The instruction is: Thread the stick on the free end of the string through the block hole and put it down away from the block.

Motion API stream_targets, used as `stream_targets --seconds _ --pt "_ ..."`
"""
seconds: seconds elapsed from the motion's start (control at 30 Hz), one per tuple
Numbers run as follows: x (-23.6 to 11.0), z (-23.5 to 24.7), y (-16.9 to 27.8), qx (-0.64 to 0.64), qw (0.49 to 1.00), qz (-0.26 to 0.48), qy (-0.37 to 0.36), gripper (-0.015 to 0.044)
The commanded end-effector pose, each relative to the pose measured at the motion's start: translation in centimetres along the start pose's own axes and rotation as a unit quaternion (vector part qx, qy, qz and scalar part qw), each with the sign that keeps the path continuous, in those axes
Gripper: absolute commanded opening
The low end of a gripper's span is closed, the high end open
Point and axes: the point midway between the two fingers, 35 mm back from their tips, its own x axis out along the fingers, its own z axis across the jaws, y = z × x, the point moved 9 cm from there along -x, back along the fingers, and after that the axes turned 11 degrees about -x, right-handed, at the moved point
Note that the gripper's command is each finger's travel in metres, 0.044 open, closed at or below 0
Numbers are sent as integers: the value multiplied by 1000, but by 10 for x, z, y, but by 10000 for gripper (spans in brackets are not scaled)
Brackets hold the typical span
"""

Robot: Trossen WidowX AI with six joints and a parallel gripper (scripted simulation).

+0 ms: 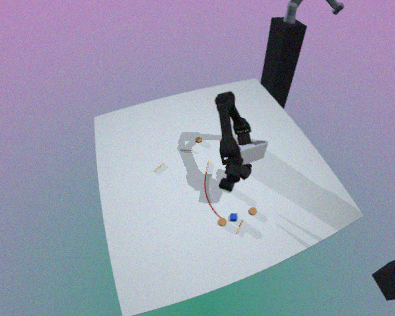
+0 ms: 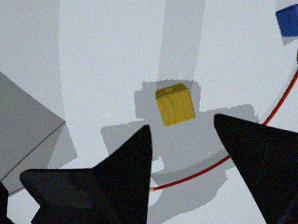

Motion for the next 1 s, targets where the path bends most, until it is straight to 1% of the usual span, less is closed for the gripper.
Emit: stream_targets --seconds 0.0,0.23,0.27,0.83,0.97 --pt "0 0 0 0 1000 0 0 189" --pt "0 0 0 0 1000 0 0 6" --pt "0 0 0 0 1000 0 0 0" --pt "0 0 0 0 1000 0 0 0" --pt "0 0 0 0 1000 0 0 105"
